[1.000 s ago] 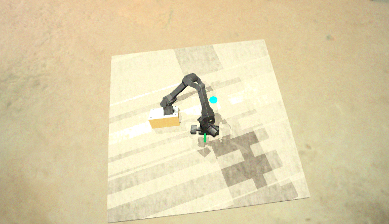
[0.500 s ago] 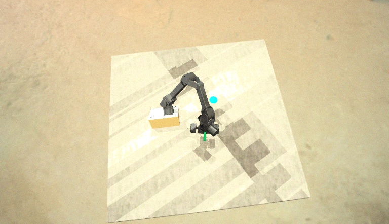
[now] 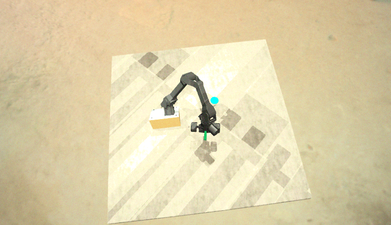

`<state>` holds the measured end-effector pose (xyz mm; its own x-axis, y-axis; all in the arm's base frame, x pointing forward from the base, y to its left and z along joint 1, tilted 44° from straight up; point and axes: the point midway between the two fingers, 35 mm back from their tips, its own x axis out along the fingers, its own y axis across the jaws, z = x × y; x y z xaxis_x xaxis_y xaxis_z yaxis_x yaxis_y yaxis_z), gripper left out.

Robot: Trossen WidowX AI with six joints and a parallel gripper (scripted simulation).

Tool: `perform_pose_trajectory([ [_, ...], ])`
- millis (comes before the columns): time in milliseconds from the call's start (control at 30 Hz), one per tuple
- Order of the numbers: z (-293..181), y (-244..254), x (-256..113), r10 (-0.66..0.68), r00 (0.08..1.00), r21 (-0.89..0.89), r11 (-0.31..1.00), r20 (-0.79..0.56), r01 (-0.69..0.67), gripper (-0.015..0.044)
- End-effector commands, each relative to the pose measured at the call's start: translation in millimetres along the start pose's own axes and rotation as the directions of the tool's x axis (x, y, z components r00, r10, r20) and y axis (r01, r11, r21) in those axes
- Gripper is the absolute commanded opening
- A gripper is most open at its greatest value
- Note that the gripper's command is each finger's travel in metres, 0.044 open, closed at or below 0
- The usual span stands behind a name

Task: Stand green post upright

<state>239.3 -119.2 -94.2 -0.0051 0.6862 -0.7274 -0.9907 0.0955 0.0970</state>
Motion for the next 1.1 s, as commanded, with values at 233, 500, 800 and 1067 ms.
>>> perform_pose_trajectory([
  [233, 1, 2, -19, 0.005, 1.0, -0.006, 1.0, -0.005, -0.005, 0.0023],
  [500, 4, 2, -26, 0.009, 1.0, 0.004, 1.0, -0.004, -0.009, 0.0023],
  [800, 20, -10, -31, 0.007, 1.0, 0.138, 0.99, -0.015, -0.005, 0.0023],
  [1067, 36, -21, -34, 0.005, 1.0, 0.257, 0.967, -0.024, 0.002, 0.0023],
])
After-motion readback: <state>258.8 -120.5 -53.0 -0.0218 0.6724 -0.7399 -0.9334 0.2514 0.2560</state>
